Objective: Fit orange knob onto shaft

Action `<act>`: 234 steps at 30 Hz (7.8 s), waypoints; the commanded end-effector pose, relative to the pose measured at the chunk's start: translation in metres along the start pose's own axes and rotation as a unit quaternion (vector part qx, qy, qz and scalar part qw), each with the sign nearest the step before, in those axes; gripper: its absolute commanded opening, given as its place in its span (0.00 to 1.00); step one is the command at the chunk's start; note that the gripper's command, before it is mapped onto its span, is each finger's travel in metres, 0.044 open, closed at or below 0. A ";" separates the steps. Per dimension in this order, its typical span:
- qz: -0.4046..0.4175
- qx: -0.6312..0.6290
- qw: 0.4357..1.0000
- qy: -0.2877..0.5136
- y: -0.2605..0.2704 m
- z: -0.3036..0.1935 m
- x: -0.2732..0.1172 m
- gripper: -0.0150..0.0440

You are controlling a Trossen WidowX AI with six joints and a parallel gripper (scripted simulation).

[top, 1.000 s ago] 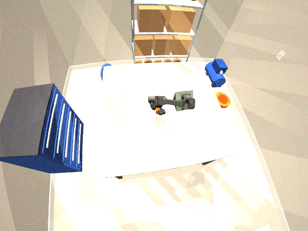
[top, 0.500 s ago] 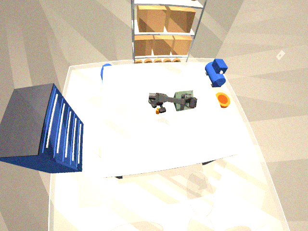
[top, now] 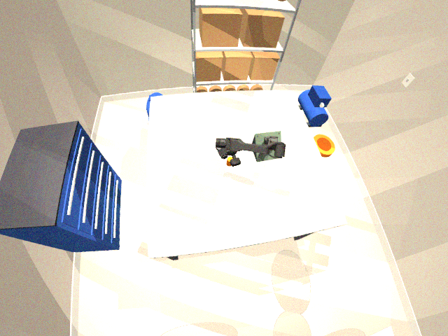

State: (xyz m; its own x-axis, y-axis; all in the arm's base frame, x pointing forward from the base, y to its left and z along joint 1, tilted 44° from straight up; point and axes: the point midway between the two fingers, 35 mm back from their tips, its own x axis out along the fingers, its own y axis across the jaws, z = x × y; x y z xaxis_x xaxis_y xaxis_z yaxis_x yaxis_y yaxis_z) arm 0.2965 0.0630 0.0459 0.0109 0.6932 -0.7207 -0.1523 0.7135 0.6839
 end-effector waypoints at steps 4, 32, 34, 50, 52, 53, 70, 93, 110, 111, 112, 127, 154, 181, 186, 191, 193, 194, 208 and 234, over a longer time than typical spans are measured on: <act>0.003 0.003 1.000 0.002 0.000 -0.001 0.013 1.00; 0.005 0.003 1.000 0.002 0.002 -0.003 0.048 0.82; 0.005 0.003 1.000 0.002 0.002 -0.003 0.048 0.73; 0.003 0.003 1.000 0.002 0.001 -0.001 0.039 0.25; 0.002 0.003 1.000 0.002 0.000 0.000 0.033 0.25; 0.002 0.003 1.000 0.002 0.000 0.001 0.030 0.25; -0.003 0.004 1.000 0.002 -0.006 0.007 -0.021 0.25; 0.002 0.003 1.000 0.003 -0.007 0.008 -0.091 0.25; 0.000 0.003 1.000 0.003 -0.052 0.013 -0.077 0.25; 0.000 0.003 1.000 0.002 -0.055 0.013 -0.076 0.25; 0.000 0.003 1.000 0.002 -0.058 0.013 -0.075 0.25; -0.001 0.002 1.000 0.002 -0.103 0.010 -0.057 0.25; 0.000 0.004 1.000 0.002 -0.146 0.002 -0.013 0.25; 0.000 0.001 1.000 0.002 -0.145 0.002 -0.012 0.25; 0.000 0.001 1.000 0.002 -0.146 0.002 -0.012 0.25; 0.000 0.001 1.000 0.002 -0.146 0.002 -0.012 0.25; 0.000 0.001 1.000 0.002 -0.146 0.002 -0.013 0.25; 0.000 0.001 1.000 0.002 -0.146 0.002 -0.014 0.25; 0.000 -0.103 0.995 0.002 -0.145 0.002 -0.014 0.25; 0.000 -0.117 0.993 0.002 -0.145 0.003 -0.017 0.25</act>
State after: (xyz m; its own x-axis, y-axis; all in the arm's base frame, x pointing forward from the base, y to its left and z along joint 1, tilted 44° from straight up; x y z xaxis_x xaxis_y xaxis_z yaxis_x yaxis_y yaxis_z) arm 0.3205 -0.0510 -0.0429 0.0054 0.6930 -0.7209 -0.3550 0.6753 0.6465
